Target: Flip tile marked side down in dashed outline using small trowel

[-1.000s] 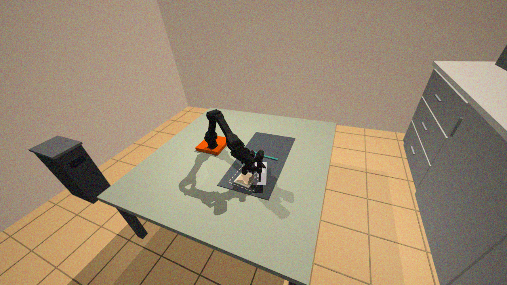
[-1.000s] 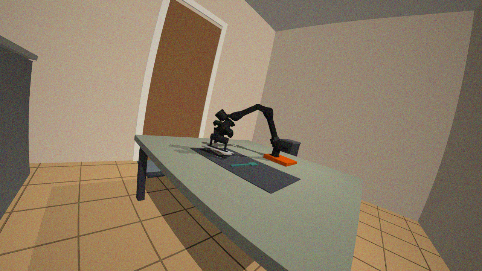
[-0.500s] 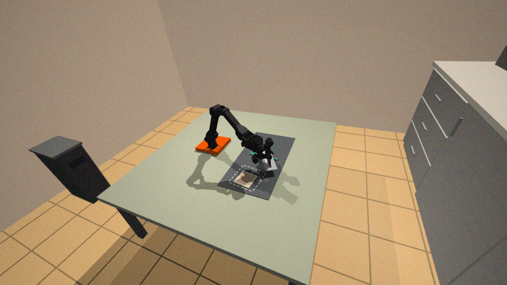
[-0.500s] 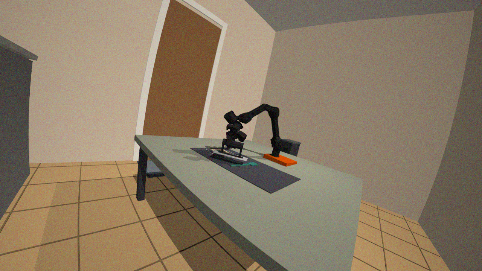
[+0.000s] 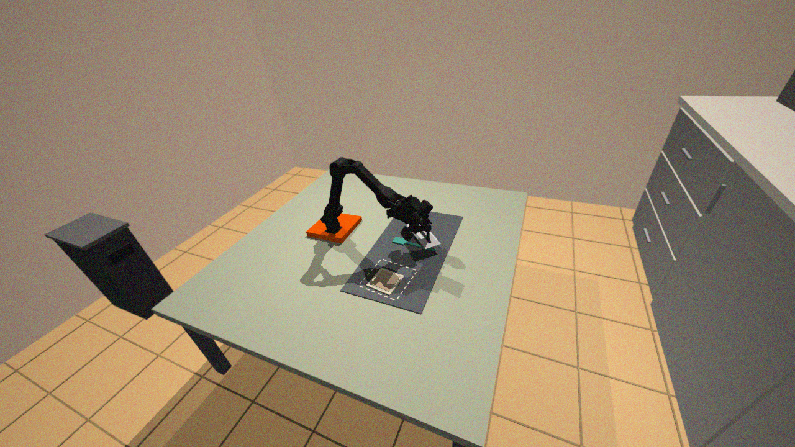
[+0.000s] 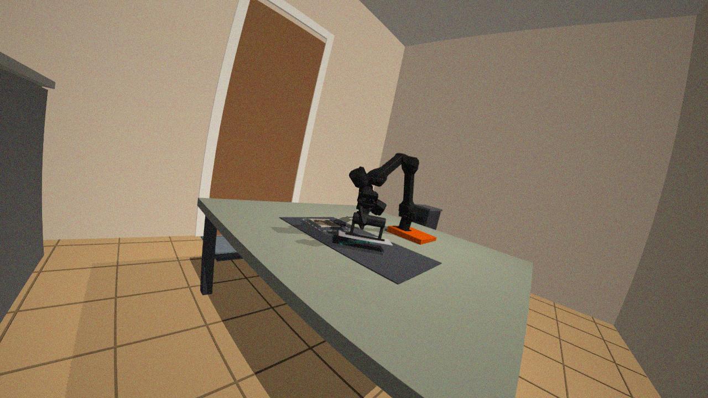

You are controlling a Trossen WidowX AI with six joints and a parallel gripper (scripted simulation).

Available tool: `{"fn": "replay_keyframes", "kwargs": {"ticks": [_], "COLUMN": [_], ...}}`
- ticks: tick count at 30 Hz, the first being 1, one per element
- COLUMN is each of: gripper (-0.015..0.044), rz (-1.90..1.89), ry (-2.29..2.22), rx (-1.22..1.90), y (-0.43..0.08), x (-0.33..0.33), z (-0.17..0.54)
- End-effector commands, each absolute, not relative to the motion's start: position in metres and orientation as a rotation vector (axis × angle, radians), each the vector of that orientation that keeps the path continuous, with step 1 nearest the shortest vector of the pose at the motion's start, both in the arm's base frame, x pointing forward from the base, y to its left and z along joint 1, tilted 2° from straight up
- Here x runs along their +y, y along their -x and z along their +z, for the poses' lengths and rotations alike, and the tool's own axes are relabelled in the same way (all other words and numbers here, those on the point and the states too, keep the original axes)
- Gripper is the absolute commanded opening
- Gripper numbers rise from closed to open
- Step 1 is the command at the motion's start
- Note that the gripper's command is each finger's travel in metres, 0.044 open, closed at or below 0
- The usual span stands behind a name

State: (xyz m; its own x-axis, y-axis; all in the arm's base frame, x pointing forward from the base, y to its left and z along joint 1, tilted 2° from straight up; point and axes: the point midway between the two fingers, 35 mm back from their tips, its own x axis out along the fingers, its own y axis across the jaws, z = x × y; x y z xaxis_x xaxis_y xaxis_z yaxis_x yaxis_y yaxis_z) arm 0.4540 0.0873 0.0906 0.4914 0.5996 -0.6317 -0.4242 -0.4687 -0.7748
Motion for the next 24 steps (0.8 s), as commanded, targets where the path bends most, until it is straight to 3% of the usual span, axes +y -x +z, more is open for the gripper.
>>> {"fn": "replay_keyframes", "kwargs": {"ticks": [1, 24], "gripper": [0.0000, 0.0000], "rz": [1.231, 1.455], "ry": [1.682, 1.691], "rx": [-0.218, -0.515], "y": [-0.442, -0.349], "x": [0.115, 0.235], "z": [0.098, 0.094]}}
